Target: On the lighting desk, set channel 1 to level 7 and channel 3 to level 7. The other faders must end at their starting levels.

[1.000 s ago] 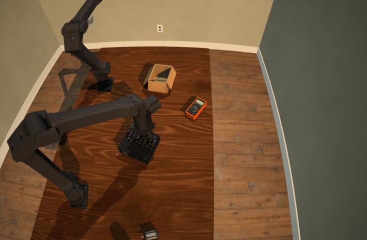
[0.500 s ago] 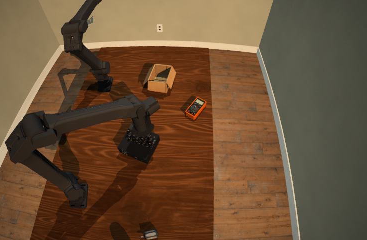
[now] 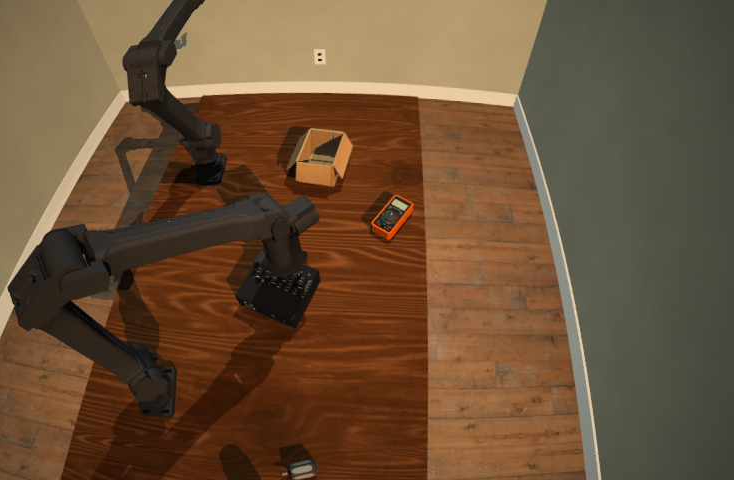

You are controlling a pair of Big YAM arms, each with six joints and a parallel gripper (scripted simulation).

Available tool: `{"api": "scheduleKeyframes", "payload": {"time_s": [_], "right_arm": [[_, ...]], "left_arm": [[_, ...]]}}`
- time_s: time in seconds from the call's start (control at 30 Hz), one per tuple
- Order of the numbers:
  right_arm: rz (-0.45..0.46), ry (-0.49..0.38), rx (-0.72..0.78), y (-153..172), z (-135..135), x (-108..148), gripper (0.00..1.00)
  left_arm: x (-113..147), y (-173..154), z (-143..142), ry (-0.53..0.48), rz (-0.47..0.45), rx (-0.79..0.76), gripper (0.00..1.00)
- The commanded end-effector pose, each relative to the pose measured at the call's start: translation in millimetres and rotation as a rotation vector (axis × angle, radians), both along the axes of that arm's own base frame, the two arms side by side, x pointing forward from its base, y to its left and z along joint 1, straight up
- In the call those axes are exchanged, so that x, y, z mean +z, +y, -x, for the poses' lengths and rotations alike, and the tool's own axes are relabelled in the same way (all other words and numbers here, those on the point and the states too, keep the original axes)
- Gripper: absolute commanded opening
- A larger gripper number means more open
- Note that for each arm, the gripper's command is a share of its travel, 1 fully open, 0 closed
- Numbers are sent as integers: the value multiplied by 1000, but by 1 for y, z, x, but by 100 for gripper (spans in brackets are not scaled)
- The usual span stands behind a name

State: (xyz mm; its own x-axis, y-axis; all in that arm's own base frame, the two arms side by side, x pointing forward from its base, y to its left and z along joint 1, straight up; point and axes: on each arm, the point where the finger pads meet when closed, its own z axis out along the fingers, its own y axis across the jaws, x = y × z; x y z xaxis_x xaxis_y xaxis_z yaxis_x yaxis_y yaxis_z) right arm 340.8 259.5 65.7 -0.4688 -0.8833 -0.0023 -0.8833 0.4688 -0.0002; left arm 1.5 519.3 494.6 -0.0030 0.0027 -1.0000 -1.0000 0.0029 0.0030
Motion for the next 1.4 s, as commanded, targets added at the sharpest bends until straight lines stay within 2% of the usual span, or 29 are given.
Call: {"api": "scheduleKeyframes", "payload": {"time_s": [0.0,1.37], "right_arm": [[-13,-20,-7,-6,-3,9,0],[-13,-20,-6,-10,-1,9,0]], "left_arm": [[4,-1,4,-14,-17,10,100],[4,-1,4,-14,-17,10,100]]}}
